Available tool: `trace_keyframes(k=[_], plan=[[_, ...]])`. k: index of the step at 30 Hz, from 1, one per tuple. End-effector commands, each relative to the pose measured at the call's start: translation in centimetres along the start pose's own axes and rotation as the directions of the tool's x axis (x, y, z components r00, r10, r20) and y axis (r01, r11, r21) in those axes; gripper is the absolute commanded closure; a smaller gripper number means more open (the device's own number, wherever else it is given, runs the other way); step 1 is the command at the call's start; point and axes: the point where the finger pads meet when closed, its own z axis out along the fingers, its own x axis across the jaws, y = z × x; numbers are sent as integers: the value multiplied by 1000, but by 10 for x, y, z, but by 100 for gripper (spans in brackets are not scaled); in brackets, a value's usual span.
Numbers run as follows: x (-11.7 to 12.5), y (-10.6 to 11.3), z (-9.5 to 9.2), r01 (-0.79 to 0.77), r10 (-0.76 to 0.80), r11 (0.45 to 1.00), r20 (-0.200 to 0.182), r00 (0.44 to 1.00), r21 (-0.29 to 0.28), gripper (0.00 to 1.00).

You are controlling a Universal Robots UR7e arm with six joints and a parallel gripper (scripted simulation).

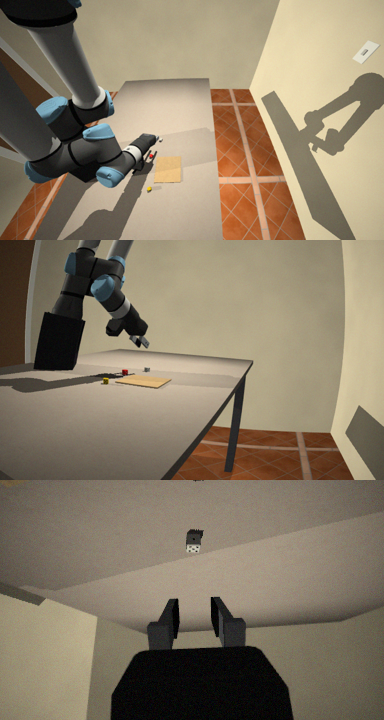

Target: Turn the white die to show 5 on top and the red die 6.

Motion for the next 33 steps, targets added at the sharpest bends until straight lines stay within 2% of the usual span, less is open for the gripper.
trace_keyframes(k=[1,9,11,14,19,26,28,33], plan=[[0,5,1,2,-2,997,7,1000,77,36],[1,15,8,1,1,967,-7,1000,254,36],[1,15,8,1,1,967,-7,1000,254,36],[1,20,9,1,0,945,-4,1000,328,36],[1,28,13,1,0,891,-3,1000,454,36],[1,38,18,2,3,786,-8,1000,619,36],[1,38,18,2,3,786,-8,1000,619,36],[1,45,22,2,3,708,-6,1000,706,36]])
